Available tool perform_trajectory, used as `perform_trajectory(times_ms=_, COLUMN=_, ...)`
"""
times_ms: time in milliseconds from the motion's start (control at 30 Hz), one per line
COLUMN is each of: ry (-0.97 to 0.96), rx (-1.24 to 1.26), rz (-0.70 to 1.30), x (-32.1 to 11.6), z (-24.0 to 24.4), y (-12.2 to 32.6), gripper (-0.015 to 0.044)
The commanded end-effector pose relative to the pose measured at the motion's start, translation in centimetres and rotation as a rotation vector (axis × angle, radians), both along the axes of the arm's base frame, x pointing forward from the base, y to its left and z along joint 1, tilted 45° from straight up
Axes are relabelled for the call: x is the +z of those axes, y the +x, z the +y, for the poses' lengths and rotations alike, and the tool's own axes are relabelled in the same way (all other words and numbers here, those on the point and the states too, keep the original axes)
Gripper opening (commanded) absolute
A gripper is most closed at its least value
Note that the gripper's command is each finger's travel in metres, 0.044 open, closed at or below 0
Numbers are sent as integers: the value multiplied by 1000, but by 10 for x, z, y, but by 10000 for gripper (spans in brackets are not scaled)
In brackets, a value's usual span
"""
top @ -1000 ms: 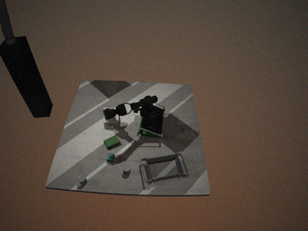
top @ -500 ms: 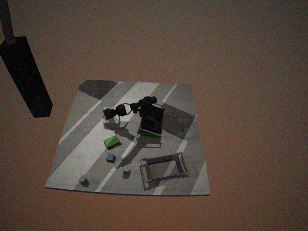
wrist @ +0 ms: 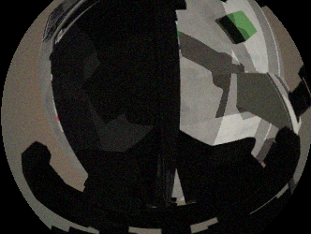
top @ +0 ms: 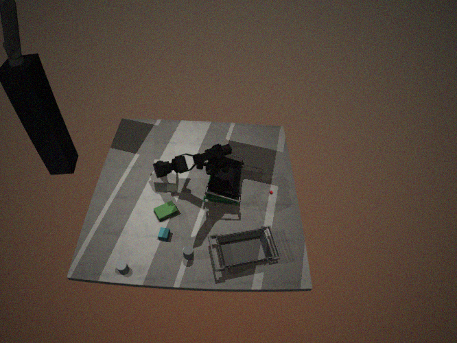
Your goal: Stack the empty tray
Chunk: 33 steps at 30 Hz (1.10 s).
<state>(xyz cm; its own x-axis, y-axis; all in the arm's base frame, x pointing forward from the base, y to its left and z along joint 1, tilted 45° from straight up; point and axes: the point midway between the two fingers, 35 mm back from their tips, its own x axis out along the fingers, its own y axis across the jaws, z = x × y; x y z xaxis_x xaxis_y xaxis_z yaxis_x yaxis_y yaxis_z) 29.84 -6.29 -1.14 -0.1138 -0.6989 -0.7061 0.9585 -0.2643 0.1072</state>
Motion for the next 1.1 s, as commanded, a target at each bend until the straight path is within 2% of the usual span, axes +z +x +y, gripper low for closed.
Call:
perform_trajectory(times_ms=0, ry=7, rx=-11, rz=12, x=-5, z=-6, y=-6, gripper=0)
perform_trajectory(times_ms=1067, ry=6, rx=-11, rz=12, x=-18, z=-16, y=-14, gripper=0)
